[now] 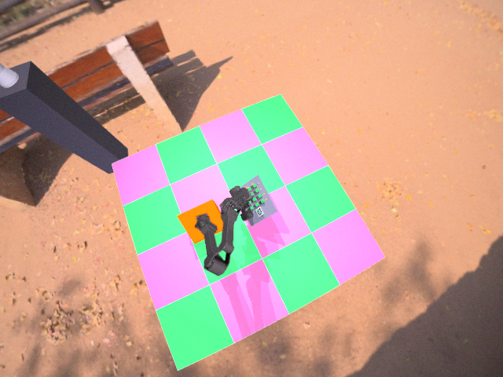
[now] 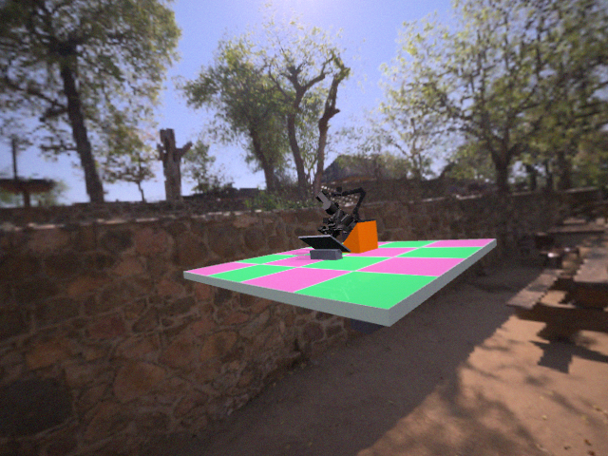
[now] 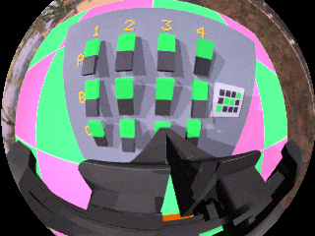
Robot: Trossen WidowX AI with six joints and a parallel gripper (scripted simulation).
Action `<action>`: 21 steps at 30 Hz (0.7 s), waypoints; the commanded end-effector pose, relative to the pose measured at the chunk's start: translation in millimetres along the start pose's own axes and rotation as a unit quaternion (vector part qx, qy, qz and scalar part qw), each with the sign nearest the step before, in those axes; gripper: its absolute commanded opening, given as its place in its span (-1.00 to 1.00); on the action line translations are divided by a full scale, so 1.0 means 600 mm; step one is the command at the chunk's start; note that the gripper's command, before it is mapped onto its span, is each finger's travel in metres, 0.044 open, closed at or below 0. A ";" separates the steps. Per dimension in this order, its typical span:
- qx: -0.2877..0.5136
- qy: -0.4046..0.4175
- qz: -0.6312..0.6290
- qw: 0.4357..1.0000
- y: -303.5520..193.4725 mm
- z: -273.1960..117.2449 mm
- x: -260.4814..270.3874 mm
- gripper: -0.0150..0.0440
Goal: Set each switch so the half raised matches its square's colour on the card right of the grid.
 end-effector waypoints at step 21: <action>0.000 0.002 -0.003 1.000 -0.001 0.005 0.001 -0.49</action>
Point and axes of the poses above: the point midway between the two fingers, 35 mm back from their tips, its own z axis out along the fingers, its own x axis across the jaws, y = z × x, the point moved 7 cm from there along -z, back along the fingers, and after that the axes turned 15 degrees about -z, right-handed, at the moved point
